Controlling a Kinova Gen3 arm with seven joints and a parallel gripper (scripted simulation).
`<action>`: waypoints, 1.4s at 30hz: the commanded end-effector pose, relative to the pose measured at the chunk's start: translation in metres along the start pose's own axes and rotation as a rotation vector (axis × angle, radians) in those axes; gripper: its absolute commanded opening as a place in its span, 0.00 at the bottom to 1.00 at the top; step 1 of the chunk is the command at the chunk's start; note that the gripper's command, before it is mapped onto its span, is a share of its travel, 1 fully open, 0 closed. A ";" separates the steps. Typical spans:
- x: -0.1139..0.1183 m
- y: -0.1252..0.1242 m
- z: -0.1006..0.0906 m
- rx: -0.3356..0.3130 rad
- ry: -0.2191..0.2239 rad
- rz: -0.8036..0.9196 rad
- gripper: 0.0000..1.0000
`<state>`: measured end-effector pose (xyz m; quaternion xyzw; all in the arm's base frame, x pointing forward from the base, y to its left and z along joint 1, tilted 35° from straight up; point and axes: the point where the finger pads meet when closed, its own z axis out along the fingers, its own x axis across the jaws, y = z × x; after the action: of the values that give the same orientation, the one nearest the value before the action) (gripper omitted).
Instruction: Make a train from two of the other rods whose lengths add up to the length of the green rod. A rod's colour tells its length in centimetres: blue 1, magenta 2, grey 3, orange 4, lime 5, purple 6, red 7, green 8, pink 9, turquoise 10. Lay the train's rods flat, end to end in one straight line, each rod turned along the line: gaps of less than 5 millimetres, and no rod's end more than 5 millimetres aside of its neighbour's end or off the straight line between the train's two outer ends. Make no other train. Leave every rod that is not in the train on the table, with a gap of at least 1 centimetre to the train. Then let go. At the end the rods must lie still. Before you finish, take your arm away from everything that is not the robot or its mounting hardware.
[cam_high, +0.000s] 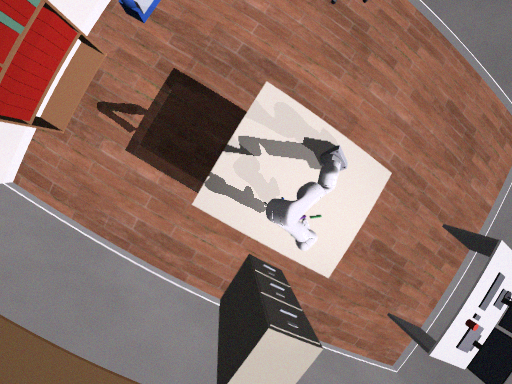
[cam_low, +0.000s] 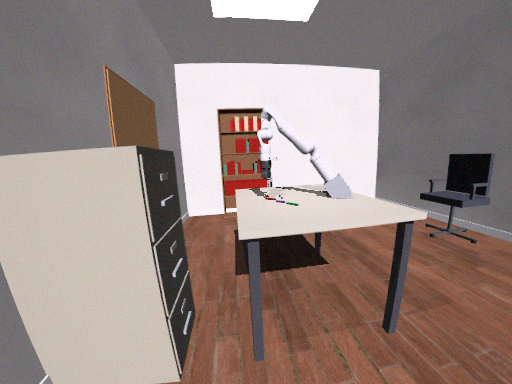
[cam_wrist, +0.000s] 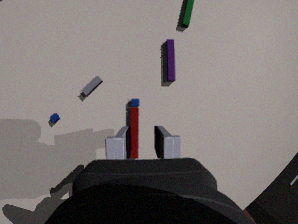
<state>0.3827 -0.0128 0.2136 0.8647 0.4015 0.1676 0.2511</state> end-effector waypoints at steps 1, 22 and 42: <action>-0.009 0.008 -0.001 -0.004 -0.007 0.027 0.54; -0.009 0.008 -0.002 -0.004 -0.007 0.027 1.00; -0.009 0.008 -0.028 -0.004 -0.007 0.027 1.00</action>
<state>0.3694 -0.0144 0.2349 0.8668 0.3943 0.1644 0.2573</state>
